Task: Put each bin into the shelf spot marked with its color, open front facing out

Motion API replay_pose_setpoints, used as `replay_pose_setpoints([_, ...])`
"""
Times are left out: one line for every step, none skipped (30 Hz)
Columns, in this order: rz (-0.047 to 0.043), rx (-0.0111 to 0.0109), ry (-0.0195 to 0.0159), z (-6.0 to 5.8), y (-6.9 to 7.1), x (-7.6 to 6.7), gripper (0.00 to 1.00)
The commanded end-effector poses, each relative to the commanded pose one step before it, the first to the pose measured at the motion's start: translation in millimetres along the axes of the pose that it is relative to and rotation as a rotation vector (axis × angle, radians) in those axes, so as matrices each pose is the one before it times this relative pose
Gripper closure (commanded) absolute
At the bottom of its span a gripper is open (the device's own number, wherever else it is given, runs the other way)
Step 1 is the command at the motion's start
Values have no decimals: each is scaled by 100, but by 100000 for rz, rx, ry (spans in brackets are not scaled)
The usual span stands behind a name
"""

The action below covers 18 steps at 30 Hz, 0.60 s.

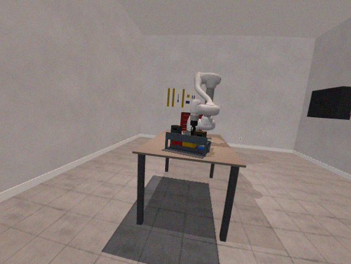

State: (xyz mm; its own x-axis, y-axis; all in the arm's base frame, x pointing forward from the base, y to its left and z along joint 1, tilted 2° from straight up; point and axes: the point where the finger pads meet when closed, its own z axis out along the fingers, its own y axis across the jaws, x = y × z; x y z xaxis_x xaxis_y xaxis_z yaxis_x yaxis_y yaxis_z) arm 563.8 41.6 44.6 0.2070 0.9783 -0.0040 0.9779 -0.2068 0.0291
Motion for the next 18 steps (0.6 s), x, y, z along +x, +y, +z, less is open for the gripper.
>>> replay_pose_setpoints([-3, -14, 22, -11, 89, 4, 90])
replay_pose_setpoints([0, 0, 0, 0, 42, 0, 90])
replay_pose_setpoints([0, 0, 0, 0, 40, 0, 90])
replay_pose_setpoints([0, 0, 0, 0, 0, 0, 90])
replay_pose_setpoints([0, 0, 0, 0, 0, 0, 90])
replay_pose_setpoints([0, 0, 0, 0, 39, 0, 90])
replay_pose_setpoints([0, 0, 0, 0, 37, 0, 90])
replay_pose_setpoints([0, 0, 0, 0, 36, 0, 90])
replay_pose_setpoints([0, 0, 0, 0, 34, 0, 90])
replay_pose_setpoints([0, 0, 0, 0, 33, 0, 90])
replay_pose_setpoints([0, 0, 0, 0, 31, 0, 90])
replay_pose_setpoints([0, 0, 0, 0, 30, 0, 90])
replay_pose_setpoints([0, 0, 0, 0, 28, 0, 90])
replay_pose_setpoints([0, 0, 0, 0, 27, 0, 90])
replay_pose_setpoints([0, 0, 0, 0, 26, 0, 90])
replay_pose_setpoints([0, 0, 0, 0, 24, 0, 90])
replay_pose_setpoints([0, 0, 0, 0, 23, 0, 90])
replay_pose_setpoints([0, 0, 0, 0, 21, 0, 90])
